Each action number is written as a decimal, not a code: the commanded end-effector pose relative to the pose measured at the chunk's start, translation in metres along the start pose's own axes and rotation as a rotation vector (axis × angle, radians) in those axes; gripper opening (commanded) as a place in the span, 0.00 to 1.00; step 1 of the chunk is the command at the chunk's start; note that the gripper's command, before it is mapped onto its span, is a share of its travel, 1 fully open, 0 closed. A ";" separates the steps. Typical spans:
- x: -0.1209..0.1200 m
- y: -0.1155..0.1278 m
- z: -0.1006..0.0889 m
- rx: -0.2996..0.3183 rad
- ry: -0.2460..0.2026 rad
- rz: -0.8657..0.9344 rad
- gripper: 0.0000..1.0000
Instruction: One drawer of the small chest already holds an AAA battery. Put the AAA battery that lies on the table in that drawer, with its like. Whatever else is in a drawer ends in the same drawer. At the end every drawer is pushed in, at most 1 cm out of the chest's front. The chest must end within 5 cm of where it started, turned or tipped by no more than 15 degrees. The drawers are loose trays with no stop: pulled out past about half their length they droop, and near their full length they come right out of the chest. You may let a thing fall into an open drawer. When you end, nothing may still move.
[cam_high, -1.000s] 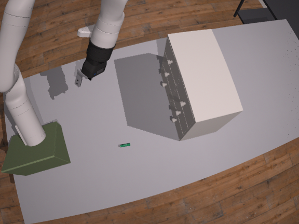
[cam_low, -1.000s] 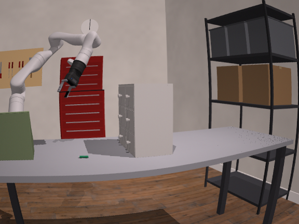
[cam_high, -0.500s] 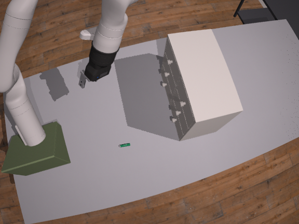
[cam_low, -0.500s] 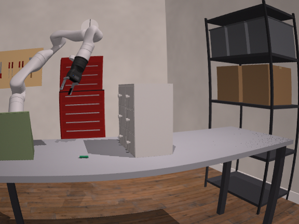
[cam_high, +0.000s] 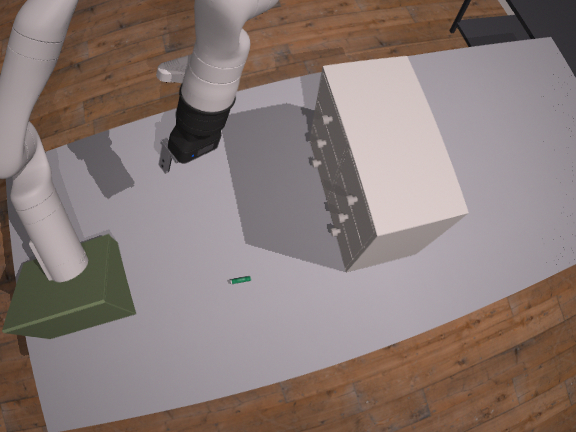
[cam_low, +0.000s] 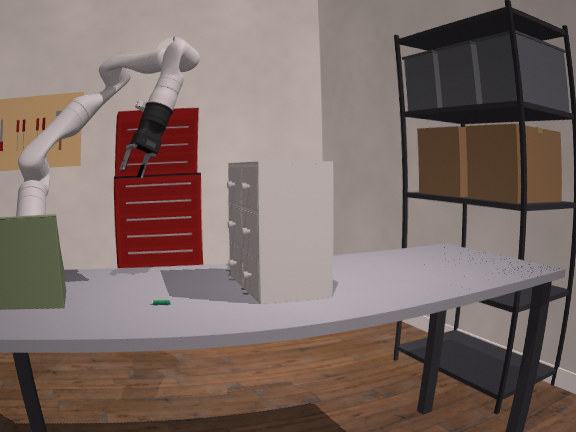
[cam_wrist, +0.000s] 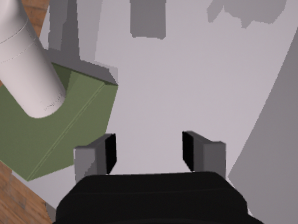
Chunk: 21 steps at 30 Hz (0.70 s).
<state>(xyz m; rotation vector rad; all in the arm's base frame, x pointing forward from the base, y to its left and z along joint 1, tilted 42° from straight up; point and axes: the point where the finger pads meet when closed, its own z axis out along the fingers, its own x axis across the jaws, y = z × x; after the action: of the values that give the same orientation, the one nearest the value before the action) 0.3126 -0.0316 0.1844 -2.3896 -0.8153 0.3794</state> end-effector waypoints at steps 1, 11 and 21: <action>-0.005 0.008 -0.002 0.004 0.010 0.023 1.00; -0.006 0.019 -0.009 0.019 0.052 0.066 1.00; -0.008 0.031 -0.015 0.032 0.092 0.106 1.00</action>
<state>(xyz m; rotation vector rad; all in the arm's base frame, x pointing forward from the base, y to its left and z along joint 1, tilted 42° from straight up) 0.3274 -0.0604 0.1795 -2.4063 -0.6497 0.3192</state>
